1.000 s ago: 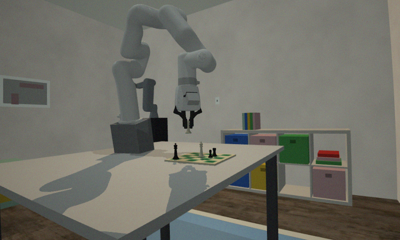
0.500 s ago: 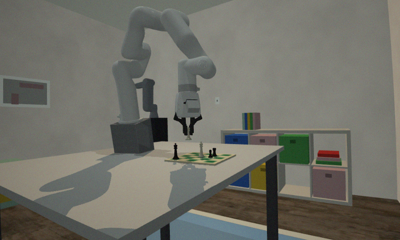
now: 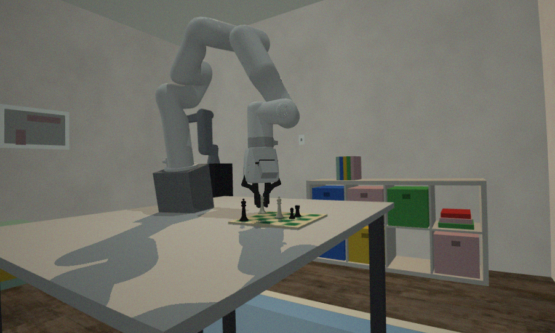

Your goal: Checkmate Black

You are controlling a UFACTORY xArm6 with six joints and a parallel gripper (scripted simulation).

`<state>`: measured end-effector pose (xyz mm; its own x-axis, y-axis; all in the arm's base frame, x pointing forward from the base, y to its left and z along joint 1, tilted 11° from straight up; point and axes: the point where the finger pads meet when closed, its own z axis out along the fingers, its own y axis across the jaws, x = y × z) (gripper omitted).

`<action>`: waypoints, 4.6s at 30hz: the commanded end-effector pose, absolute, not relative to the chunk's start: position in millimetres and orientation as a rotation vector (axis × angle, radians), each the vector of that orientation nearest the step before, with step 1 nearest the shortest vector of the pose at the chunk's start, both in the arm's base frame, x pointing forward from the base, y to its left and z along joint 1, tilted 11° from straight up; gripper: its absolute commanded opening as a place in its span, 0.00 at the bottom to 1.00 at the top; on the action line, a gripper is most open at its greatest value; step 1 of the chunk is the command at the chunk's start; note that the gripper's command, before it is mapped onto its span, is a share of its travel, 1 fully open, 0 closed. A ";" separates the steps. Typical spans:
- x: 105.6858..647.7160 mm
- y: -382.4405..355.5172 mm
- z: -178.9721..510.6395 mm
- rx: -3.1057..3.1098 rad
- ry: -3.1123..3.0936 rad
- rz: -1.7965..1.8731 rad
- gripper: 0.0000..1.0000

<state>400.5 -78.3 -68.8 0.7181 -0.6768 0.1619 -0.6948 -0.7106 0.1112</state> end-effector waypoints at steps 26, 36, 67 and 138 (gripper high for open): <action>403.4 -80.5 -79.2 2.758 -1.110 0.170 0.00; 403.4 -80.5 -79.2 2.758 -1.110 0.170 0.00; 403.5 -81.3 -83.1 2.758 -1.110 0.170 0.00; 402.8 -77.8 -65.6 2.758 -1.110 0.170 0.42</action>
